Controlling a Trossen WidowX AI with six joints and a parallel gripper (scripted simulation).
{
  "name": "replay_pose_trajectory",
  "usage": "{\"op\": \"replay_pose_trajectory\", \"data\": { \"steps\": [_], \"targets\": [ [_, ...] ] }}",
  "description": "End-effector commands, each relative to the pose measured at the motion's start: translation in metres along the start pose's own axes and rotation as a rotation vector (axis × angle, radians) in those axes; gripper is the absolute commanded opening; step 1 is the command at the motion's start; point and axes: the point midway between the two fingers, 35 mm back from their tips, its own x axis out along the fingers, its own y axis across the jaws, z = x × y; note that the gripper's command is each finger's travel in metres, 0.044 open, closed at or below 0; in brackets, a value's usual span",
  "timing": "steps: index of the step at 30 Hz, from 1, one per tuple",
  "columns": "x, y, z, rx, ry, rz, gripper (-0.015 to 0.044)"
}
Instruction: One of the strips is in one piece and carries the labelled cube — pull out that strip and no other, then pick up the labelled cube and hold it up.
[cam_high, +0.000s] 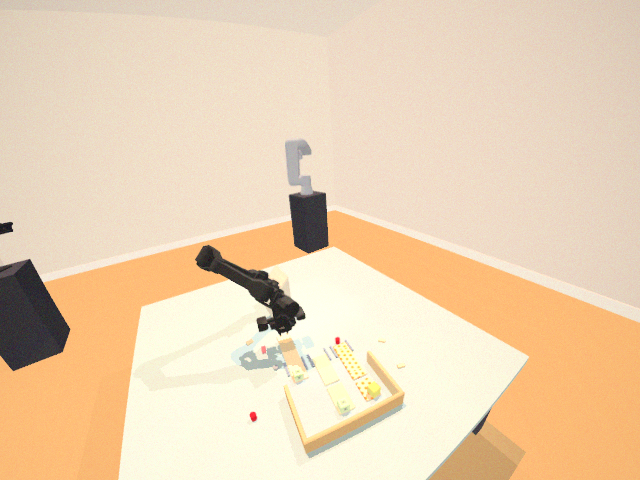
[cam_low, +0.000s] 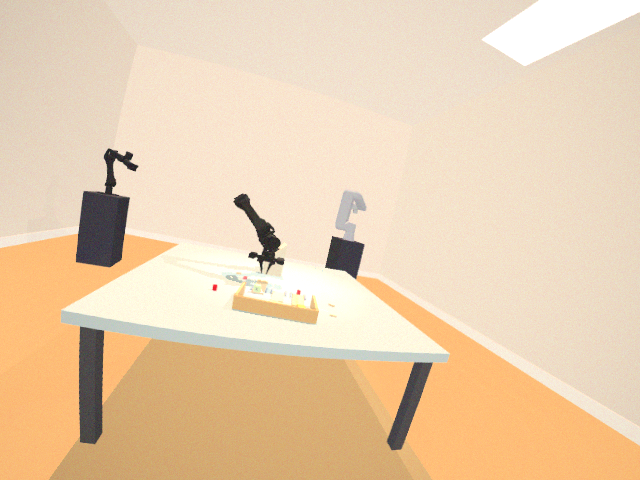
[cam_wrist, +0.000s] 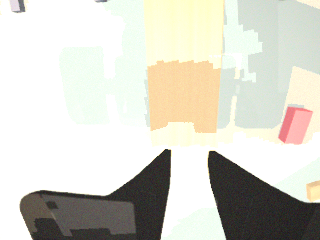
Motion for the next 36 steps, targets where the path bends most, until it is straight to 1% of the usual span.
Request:
{"op": "replay_pose_trajectory", "data": {
  "steps": [1,10,36],
  "targets": [
    [-0.001,-0.001,0.014,0.022,0.004,0.002,0.021],
    [-0.007,0.0,0.049,0.023,0.003,0.002,0.044],
    [-0.02,0.001,0.147,0.028,-0.002,0.003,0.044]
  ]
}}
